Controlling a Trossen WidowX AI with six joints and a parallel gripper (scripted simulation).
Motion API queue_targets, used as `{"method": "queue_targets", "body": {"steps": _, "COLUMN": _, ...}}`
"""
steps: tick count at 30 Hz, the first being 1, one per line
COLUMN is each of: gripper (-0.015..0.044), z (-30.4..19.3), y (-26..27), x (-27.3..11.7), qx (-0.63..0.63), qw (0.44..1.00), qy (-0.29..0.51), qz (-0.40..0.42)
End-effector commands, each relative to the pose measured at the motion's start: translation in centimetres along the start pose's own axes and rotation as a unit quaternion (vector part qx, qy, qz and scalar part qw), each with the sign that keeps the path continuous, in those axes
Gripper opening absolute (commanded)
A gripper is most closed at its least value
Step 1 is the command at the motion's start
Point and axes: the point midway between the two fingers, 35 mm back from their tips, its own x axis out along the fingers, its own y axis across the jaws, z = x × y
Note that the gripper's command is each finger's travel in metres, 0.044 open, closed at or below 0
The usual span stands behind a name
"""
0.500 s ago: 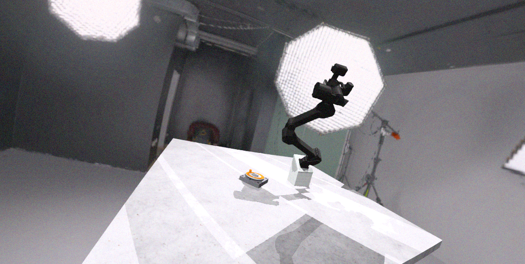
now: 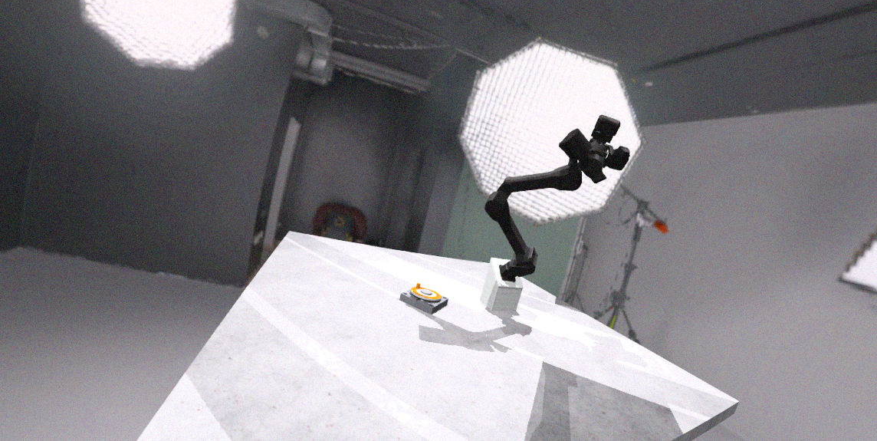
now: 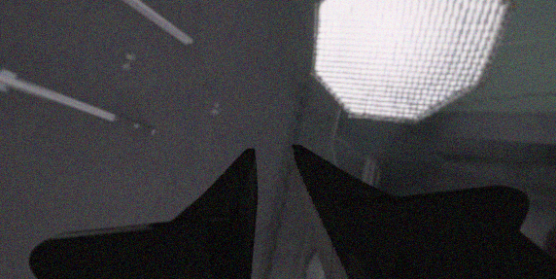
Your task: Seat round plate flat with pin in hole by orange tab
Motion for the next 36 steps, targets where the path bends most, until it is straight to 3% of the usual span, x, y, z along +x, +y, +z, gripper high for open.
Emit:
{"method": "queue_targets", "body": {"steps": 1, "gripper": 0.0000, "z": 7.5, "y": -1.7, "x": 0.5, "qx": -0.032, "qw": 0.994, "qy": -0.106, "qz": -0.018}}
{"method": "queue_targets", "body": {"steps": 3, "gripper": 0.0000, "z": 8.9, "y": -2.1, "x": 0.4, "qx": -0.036, "qw": 0.991, "qy": -0.127, "qz": -0.024}}
{"method": "queue_targets", "body": {"steps": 9, "gripper": 0.0000, "z": 19.5, "y": -5.3, "x": -3.9, "qx": -0.069, "qw": 0.950, "qy": -0.295, "qz": -0.079}}
{"method": "queue_targets", "body": {"steps": 11, "gripper": 0.0000, "z": 20.1, "y": -5.5, "x": -4.3, "qx": -0.086, "qw": 0.946, "qy": -0.304, "qz": -0.077}}
{"method": "queue_targets", "body": {"steps": 16, "gripper": 0.0000, "z": 26.9, "y": -7.8, "x": -11.7, "qx": -0.123, "qw": 0.882, "qy": -0.432, "qz": -0.139}}
{"method": "queue_targets", "body": {"steps": 19, "gripper": 0.0000, "z": 28.6, "y": -8.4, "x": -14.7, "qx": -0.131, "qw": 0.856, "qy": -0.475, "qz": -0.157}}
{"method": "queue_targets", "body": {"steps": 21, "gripper": 0.0000, "z": 30.1, "y": -9.1, "x": -18.7, "qx": -0.137, "qw": 0.820, "qy": -0.525, "qz": -0.182}}
{"method": "queue_targets", "body": {"steps": 25, "gripper": 0.0000, "z": 31.1, "y": -10.4, "x": -26.5, "qx": -0.138, "qw": 0.752, "qy": -0.600, "qz": -0.237}}
{"method": "queue_targets", "body": {"steps": 28, "gripper": 0.0000, "z": 30.8, "y": -10.9, "x": -30.0, "qx": -0.131, "qw": 0.716, "qy": -0.635, "qz": -0.257}}
{"method": "queue_targets", "body": {"steps": 33, "gripper": 0.0000, "z": 27.6, "y": -12.1, "x": -39.8, "qx": -0.103, "qw": 0.610, "qy": -0.721, "qz": -0.310}}
{"method": "queue_targets", "body": {"steps": 36, "gripper": 0.0000, "z": 25.9, "y": -12.5, "x": -42.9, "qx": -0.093, "qw": 0.575, "qy": -0.742, "qz": -0.331}}
